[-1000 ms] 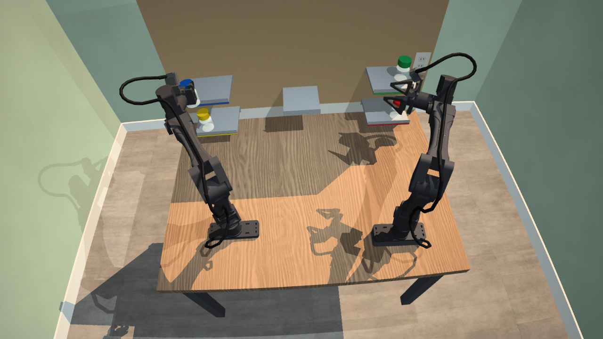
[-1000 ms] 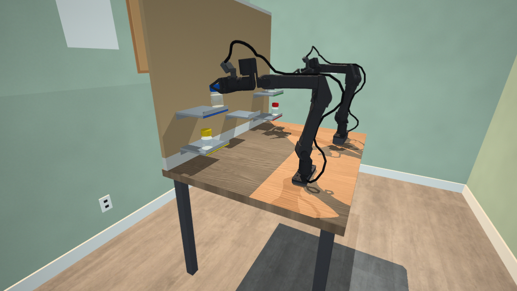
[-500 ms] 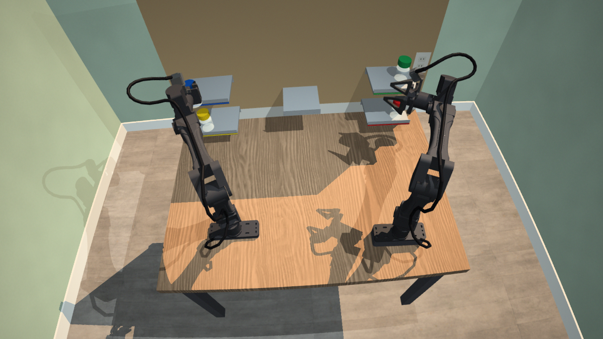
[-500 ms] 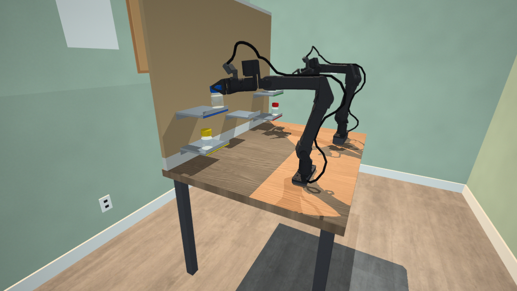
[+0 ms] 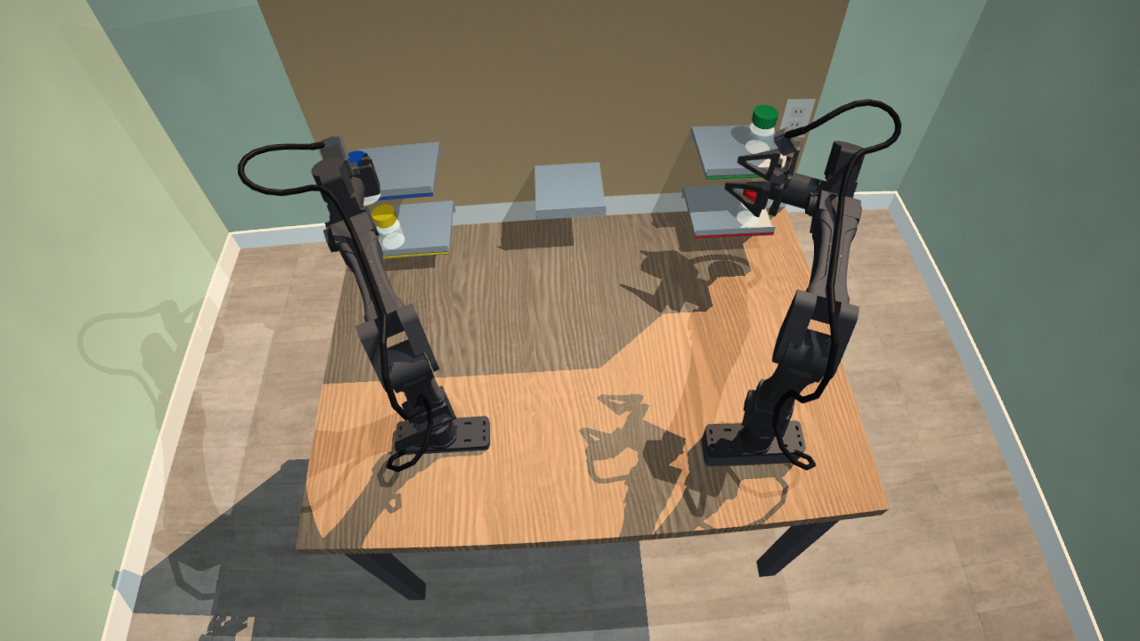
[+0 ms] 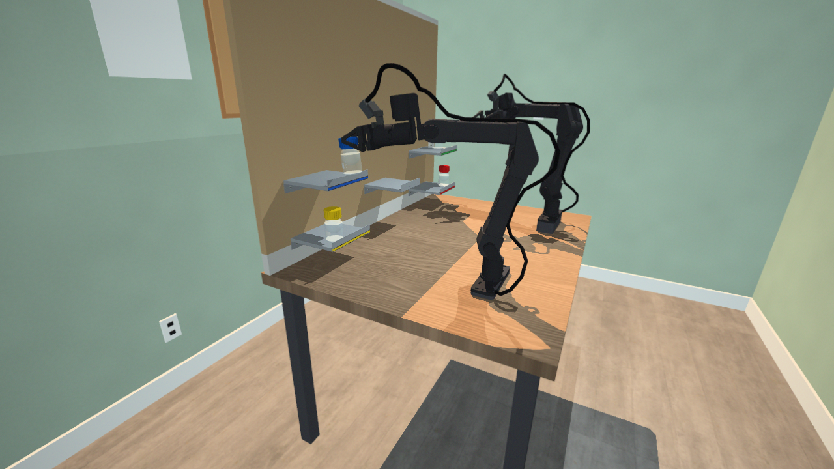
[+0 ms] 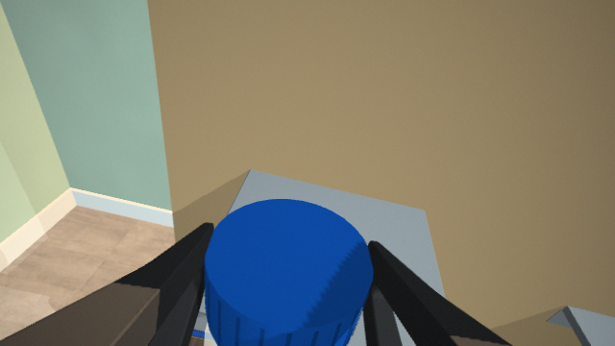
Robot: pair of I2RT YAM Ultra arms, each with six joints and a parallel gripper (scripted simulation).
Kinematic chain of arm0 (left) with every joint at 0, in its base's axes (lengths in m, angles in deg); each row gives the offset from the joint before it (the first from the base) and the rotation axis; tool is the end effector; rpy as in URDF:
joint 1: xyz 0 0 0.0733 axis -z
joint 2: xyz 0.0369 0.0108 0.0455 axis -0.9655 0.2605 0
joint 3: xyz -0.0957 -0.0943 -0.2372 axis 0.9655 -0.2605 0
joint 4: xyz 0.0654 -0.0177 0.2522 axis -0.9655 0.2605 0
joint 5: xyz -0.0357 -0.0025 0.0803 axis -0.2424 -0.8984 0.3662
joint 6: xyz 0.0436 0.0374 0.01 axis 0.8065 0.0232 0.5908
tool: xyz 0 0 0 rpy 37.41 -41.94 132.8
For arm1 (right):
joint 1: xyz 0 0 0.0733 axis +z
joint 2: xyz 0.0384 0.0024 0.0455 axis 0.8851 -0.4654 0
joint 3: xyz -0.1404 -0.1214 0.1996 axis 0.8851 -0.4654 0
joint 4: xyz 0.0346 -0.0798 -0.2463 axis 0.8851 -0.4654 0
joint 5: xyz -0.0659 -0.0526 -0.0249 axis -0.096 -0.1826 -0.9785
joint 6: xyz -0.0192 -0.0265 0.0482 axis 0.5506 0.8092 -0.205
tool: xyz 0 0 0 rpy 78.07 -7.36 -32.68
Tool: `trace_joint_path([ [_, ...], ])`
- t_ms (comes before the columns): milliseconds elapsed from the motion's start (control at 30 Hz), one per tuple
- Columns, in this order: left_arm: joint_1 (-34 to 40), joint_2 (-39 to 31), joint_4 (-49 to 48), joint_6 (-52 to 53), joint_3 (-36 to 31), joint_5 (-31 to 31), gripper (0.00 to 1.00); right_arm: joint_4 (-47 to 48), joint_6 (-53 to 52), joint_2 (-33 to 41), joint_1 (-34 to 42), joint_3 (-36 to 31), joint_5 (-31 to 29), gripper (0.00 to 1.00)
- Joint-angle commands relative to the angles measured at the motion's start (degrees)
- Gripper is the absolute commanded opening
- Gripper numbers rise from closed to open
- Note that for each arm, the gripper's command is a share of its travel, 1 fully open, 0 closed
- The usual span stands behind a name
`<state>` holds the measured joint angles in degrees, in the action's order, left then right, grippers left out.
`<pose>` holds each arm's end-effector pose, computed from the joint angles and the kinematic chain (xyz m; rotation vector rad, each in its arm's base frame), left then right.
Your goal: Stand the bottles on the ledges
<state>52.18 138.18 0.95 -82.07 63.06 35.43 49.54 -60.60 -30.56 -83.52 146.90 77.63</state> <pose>0.2823 0.1076 0.4229 -0.1268 1.6940 0.0823 0.2808 -0.0635 0.4060 -0.8538 1.4596 0.8798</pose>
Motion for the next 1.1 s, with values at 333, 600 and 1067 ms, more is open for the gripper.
trace_joint_path([
  [333,1.3,-1.2,-3.1,-0.1,4.9,1.3,0.49,-0.9,0.4,-0.1,-0.2,1.5,0.7,0.89],
  [600,2.4,2.3,-5.8,-0.1,6.4,2.6,0.49,-0.9,0.4,-0.1,-0.2,1.5,0.7,0.89],
  [1067,4.3,9.0,-10.0,0.5,10.5,4.4,0.49,-0.9,0.4,-0.1,-0.2,1.5,0.7,0.89],
])
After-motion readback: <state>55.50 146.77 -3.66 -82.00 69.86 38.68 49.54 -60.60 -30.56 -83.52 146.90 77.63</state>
